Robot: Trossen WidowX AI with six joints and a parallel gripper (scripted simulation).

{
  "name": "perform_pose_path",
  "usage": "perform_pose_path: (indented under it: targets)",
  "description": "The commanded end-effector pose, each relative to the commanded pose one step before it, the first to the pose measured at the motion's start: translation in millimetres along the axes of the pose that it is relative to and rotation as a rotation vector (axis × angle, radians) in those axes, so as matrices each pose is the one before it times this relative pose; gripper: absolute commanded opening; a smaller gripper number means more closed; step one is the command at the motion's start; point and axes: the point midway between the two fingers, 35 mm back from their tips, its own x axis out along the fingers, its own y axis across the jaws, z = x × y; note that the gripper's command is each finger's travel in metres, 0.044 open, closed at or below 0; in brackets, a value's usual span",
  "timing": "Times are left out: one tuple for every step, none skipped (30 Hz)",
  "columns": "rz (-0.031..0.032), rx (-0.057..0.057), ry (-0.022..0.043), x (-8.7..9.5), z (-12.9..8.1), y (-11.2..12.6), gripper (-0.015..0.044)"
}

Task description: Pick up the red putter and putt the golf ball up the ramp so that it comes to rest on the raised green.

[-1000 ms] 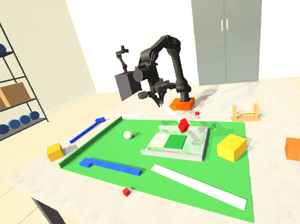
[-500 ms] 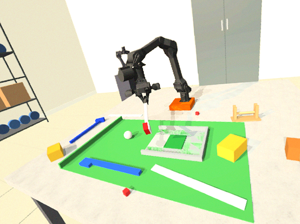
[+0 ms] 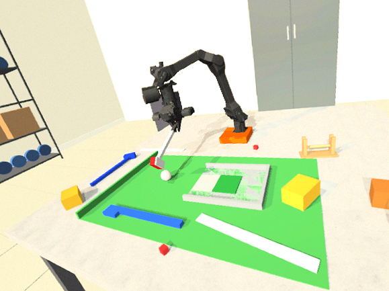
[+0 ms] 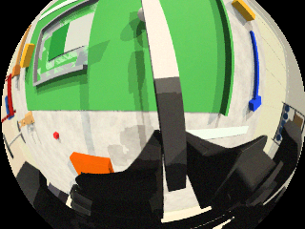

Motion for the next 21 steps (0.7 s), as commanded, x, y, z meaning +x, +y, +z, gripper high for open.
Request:
perform_pose_path:
  targets:
    - [-0.01788, 0.1022, 0.00993, -6.07, -20.54, -22.93, 0.0]
    - [-0.00146, 0.0168, 0.00296, -0.41, -3.58, -3.9, 0.0]
    - [-0.00086, 0.0101, 0.00178, -0.24, -2.14, -2.35, 0.0]
    - [-0.00029, 0.0034, 0.00059, -0.08, -0.71, -0.79, 0.0]
    - [0.0, 0.0, 0.0, 0.0, 0.0, 0.0, 0.0]
    - [0.0, 0.0, 0.0, 0.0, 0.0, 0.0, 0.0]
    - [0.0, 0.0, 0.0, 0.0, 0.0, 0.0, 0.0]
    - [0.0, 0.0, 0.0, 0.66, 0.04, -0.03, 0.0]
    - [-0.00001, 0.0, -0.00001, 1.21, 0.07, -0.06, 0.0]
    - [-0.00001, 0.0, -0.00001, 1.8, 0.09, -0.08, 0.0]
    - [-0.00001, 0.0, -0.00001, 2.44, 0.11, -0.1, 0.0]
    - [-0.00001, 0.0, -0.00001, 2.79, 0.1, -0.09, 0.0]
    - [-0.00001, 0.0, -0.00001, 3.17, 0.09, -0.07, 0.0]
    - [0.0, 0.0, -0.00001, 3.51, 0.07, -0.05, 0.0]
    - [0.0, 0.0, -0.00001, 3.71, 0.04, -0.01, 0.0]
    - [0.00001, 0.0, 0.0, 3.79, 0.0, 0.02, 0.0]
    - [0.00001, 0.0, 0.0, 3.81, -0.03, 0.07, 0.0]
    - [0.00001, 0.0, 0.0, 3.82, -0.07, 0.11, 0.0]
    - [0.00002, 0.0, 0.00001, 3.81, -0.11, 0.15, 0.0]
    - [0.00002, 0.0, 0.00001, 3.01, -0.12, 0.15, 0.0]
    - [0.00001, 0.0, 0.00001, 1.83, -0.08, 0.1, 0.0]
